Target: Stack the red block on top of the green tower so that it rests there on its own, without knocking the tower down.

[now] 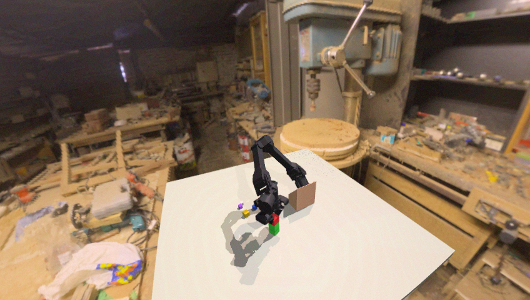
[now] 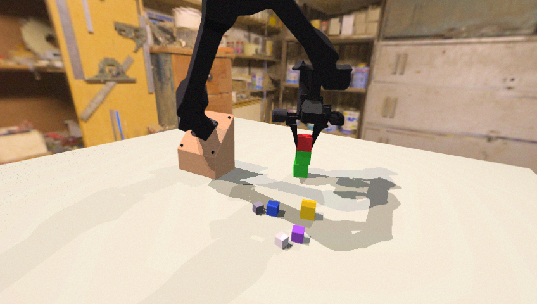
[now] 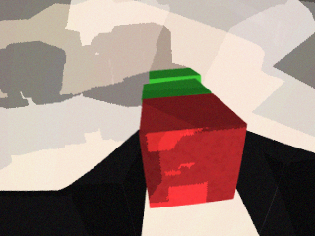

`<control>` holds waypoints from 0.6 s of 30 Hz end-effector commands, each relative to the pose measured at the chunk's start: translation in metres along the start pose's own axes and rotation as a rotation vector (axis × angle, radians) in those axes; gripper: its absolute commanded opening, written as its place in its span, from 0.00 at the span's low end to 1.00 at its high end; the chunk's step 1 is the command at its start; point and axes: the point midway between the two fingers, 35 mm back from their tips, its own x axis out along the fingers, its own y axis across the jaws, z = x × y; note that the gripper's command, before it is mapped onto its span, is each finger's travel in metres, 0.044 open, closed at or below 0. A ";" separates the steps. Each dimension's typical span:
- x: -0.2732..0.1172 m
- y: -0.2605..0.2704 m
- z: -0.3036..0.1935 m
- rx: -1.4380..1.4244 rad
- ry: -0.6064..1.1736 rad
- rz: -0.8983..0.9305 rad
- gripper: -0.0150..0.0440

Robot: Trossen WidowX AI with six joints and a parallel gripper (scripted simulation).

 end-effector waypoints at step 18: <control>0.000 0.000 0.000 -0.002 -0.001 -0.001 0.79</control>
